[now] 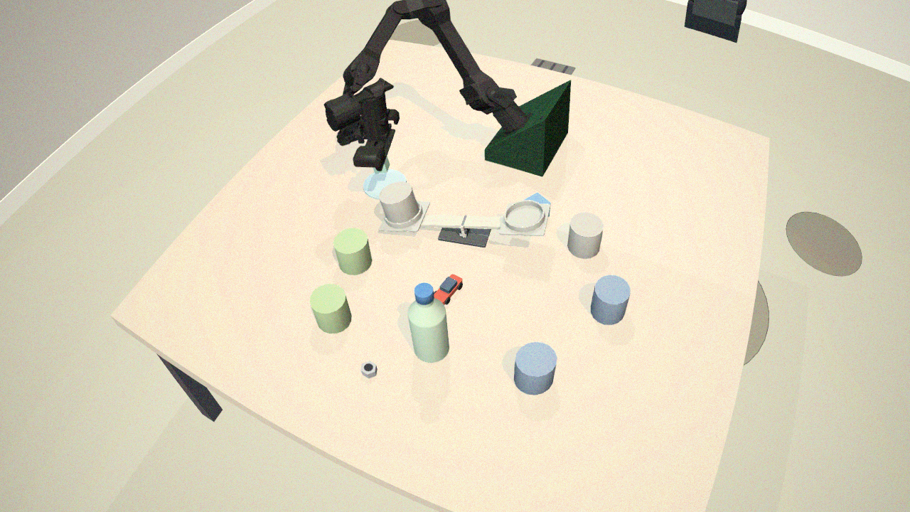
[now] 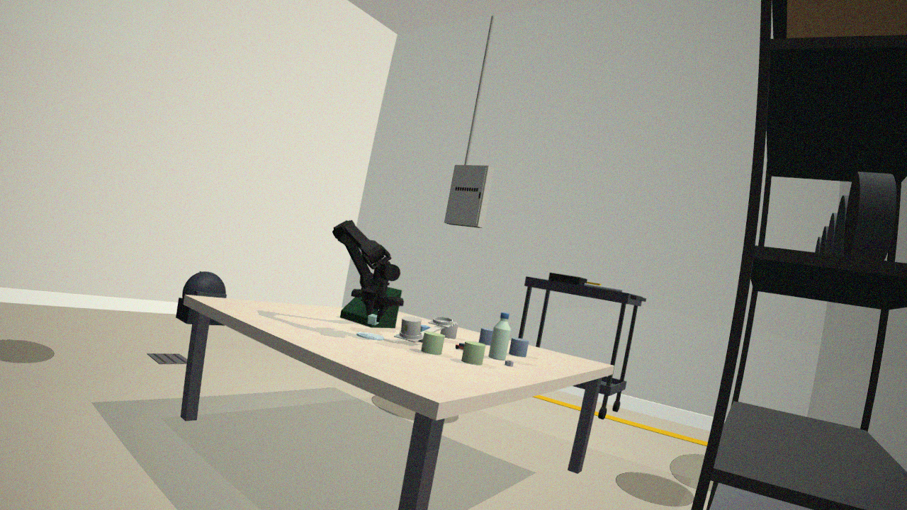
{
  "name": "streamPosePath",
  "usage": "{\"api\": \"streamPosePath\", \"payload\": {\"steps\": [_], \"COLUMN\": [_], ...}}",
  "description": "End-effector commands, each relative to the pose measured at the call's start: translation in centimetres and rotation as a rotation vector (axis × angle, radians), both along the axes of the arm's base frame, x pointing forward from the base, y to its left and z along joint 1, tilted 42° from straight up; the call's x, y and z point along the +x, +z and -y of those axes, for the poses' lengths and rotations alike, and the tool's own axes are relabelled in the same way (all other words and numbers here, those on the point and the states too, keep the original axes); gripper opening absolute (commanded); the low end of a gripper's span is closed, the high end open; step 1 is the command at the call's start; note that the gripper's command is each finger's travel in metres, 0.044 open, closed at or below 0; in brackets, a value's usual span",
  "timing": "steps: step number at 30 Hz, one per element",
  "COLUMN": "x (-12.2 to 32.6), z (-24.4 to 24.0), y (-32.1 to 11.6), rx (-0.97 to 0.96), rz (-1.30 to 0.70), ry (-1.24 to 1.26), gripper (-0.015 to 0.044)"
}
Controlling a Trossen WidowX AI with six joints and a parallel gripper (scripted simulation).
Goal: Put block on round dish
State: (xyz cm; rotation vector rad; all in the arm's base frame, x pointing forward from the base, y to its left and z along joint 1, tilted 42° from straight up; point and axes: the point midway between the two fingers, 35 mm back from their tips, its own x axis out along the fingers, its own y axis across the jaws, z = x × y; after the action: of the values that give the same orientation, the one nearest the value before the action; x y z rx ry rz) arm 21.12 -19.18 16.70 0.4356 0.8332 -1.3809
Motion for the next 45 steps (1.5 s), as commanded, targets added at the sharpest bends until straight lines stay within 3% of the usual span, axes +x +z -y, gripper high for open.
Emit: {"api": "streamPosePath", "payload": {"steps": [1,25,41,45], "x": [-0.1,-0.3,-0.3,0.0], "z": [1.0,3.1,2.7,0.1], "y": [-1.3,-3.5,-2.8,-0.2], "rx": [0.003,0.000,-0.004,0.004], "rz": [-0.005,-0.006,-0.001,-0.004], "ry": [0.002,0.002,-0.002,0.001], "gripper": [0.0000,0.0000,0.0420,0.0440]}}
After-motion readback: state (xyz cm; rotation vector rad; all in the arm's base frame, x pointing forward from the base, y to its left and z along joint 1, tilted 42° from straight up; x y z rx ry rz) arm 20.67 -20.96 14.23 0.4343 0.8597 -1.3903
